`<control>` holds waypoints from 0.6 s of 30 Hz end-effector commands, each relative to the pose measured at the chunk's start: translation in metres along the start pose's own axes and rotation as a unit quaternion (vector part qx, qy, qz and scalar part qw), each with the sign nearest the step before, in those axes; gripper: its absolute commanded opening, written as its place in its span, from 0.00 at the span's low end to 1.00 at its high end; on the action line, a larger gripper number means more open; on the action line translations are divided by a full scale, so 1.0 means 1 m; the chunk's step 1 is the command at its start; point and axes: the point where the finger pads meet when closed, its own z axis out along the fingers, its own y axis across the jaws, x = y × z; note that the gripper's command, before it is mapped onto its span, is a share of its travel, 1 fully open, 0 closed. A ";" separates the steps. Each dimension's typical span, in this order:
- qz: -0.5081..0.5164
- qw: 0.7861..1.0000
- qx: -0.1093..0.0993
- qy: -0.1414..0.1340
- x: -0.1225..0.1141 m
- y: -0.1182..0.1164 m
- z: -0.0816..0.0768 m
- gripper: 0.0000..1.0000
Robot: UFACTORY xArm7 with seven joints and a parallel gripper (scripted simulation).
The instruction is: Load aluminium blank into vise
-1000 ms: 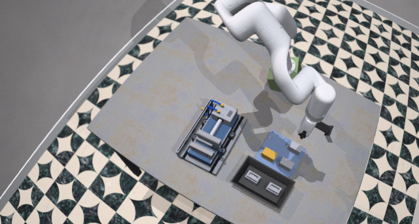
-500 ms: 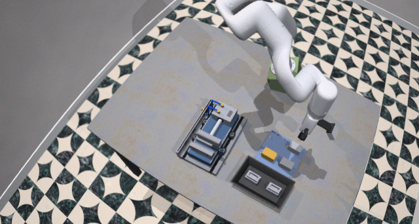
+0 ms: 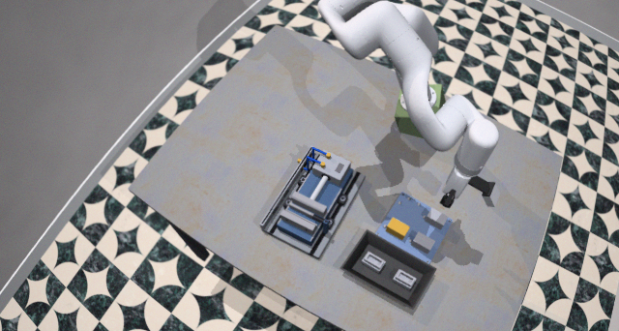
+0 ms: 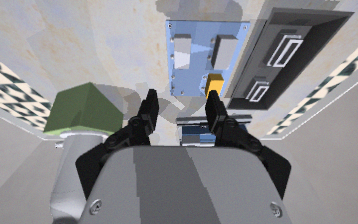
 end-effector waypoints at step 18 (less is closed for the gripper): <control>0.000 1.000 -0.002 0.002 0.001 0.001 0.008 0.69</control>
